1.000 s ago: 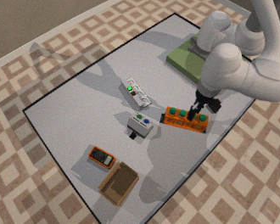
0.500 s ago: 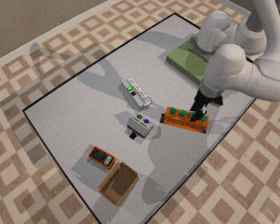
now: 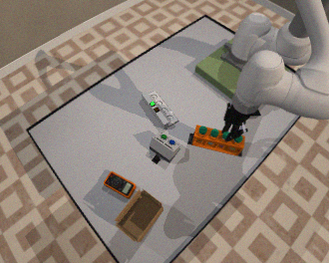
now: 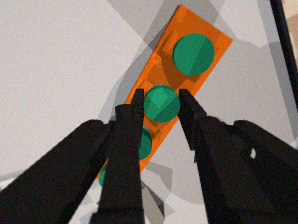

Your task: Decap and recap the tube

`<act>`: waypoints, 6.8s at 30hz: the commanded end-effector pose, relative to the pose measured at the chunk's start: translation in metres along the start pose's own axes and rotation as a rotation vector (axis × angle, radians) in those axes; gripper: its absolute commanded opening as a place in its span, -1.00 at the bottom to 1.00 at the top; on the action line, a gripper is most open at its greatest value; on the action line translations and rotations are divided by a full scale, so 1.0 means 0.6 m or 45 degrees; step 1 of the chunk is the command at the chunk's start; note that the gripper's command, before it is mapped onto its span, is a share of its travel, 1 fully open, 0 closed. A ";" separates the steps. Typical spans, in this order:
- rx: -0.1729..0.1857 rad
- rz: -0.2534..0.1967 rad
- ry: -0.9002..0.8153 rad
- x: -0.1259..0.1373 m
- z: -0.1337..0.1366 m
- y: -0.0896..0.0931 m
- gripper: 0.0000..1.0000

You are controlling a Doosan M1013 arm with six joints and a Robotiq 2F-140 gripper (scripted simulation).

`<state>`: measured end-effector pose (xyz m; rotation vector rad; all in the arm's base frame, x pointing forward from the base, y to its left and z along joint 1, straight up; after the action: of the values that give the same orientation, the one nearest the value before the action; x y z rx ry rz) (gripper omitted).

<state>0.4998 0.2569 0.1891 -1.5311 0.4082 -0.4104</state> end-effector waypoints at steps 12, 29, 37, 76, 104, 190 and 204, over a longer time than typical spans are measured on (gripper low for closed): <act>0.002 0.001 0.063 0.000 0.000 -0.001 -0.41; 0.001 0.001 1.018 0.000 0.000 0.000 -0.41; 0.001 0.001 1.333 0.000 0.000 0.000 -0.41; 0.002 0.001 0.190 0.000 0.000 0.000 -0.18; 0.001 0.001 0.827 0.001 0.000 0.000 -0.41; 0.002 0.001 0.355 -0.075 0.043 -0.012 -0.18; 0.002 0.001 0.355 -0.076 0.043 -0.002 -0.18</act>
<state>0.4731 0.3015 0.1910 -1.4777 0.6256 -0.6264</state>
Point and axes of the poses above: the point where the finger pads meet when closed, its own y axis out along the fingers, its own z axis across the jaws, x = y × z, the point moved 10 cm from there along -y, back along the fingers, and after that the axes turned 1 degree about y, right-handed, at the moved point
